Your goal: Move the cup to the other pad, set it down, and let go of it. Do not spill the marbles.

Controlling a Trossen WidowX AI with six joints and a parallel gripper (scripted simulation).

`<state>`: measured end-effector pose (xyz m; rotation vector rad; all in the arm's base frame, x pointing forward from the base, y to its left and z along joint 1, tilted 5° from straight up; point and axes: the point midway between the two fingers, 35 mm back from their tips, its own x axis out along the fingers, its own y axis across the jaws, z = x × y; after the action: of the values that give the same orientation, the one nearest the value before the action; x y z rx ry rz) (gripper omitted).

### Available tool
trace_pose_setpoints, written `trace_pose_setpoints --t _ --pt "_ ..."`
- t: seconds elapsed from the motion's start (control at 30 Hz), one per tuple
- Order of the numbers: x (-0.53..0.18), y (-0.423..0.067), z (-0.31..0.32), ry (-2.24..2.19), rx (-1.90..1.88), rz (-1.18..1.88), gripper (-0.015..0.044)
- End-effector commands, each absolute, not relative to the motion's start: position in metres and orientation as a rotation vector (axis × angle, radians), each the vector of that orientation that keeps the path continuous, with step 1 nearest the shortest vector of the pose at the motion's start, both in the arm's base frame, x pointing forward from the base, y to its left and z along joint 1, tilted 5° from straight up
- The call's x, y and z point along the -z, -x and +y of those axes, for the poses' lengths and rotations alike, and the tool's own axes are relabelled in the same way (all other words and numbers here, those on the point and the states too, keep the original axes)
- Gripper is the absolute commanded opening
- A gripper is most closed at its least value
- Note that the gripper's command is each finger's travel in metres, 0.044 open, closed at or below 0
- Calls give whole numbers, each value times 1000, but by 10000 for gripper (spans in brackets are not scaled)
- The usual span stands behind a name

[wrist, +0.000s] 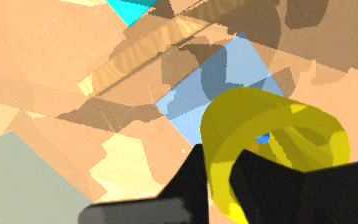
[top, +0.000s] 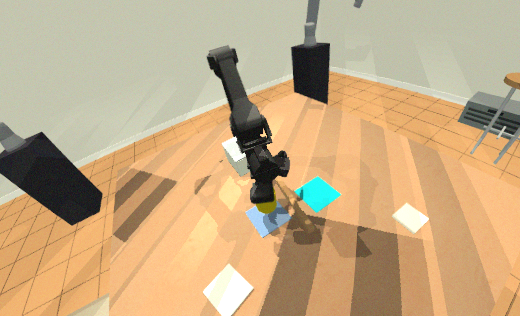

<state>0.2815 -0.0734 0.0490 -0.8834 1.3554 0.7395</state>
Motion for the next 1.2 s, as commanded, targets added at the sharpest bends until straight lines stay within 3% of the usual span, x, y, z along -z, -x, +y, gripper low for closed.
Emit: trace_pose_setpoints --t 0.0,1.17 --pt "-49 -282 -73 883 -740 1355 0" --pt "-49 -290 -31 883 -734 1353 0"
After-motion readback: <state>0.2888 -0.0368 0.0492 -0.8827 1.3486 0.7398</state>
